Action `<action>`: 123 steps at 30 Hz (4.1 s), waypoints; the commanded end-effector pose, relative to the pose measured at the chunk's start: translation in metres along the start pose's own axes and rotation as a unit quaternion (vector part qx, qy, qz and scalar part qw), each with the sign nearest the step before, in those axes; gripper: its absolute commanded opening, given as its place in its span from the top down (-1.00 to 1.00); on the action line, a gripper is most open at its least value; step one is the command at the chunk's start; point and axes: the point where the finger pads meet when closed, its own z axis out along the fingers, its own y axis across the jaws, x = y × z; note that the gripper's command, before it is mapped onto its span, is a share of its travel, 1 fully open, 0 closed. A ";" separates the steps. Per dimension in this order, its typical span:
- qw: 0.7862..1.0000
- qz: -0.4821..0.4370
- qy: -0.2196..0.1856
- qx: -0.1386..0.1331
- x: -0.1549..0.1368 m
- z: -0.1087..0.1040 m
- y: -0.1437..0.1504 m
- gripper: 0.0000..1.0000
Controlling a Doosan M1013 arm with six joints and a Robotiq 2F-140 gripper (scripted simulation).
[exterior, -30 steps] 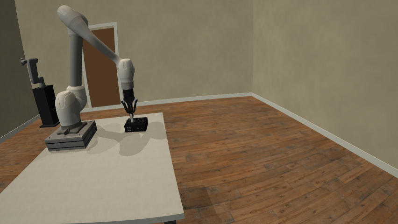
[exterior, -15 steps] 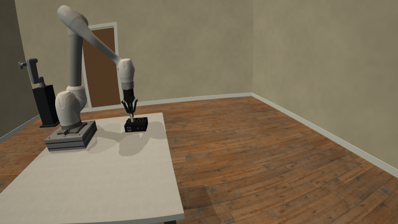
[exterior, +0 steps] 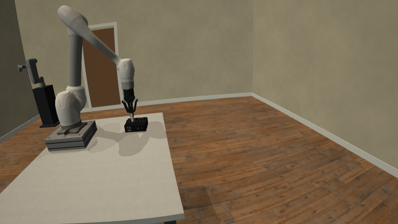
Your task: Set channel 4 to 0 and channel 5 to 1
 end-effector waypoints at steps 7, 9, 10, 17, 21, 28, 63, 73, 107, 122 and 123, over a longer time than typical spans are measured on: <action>1.000 0.000 0.000 0.000 0.005 0.000 0.000 0.80; 1.000 0.000 0.000 0.000 0.006 0.000 0.000 0.80; 1.000 0.000 0.000 0.000 0.007 0.000 0.000 0.80; 1.000 0.000 0.000 0.000 0.011 0.000 0.000 0.80; 1.000 0.000 0.000 0.000 0.012 0.000 0.000 0.80; 1.000 0.000 0.000 0.000 0.015 0.000 0.000 0.80; 1.000 0.000 0.000 0.000 0.020 0.000 0.000 0.80; 1.000 0.000 0.000 0.000 0.020 0.000 0.000 0.80; 1.000 0.000 0.000 0.000 0.014 -0.013 0.000 0.80; 1.000 0.000 0.000 0.000 0.014 -0.040 0.000 0.80; 1.000 0.000 0.000 0.000 0.014 -0.040 0.000 0.80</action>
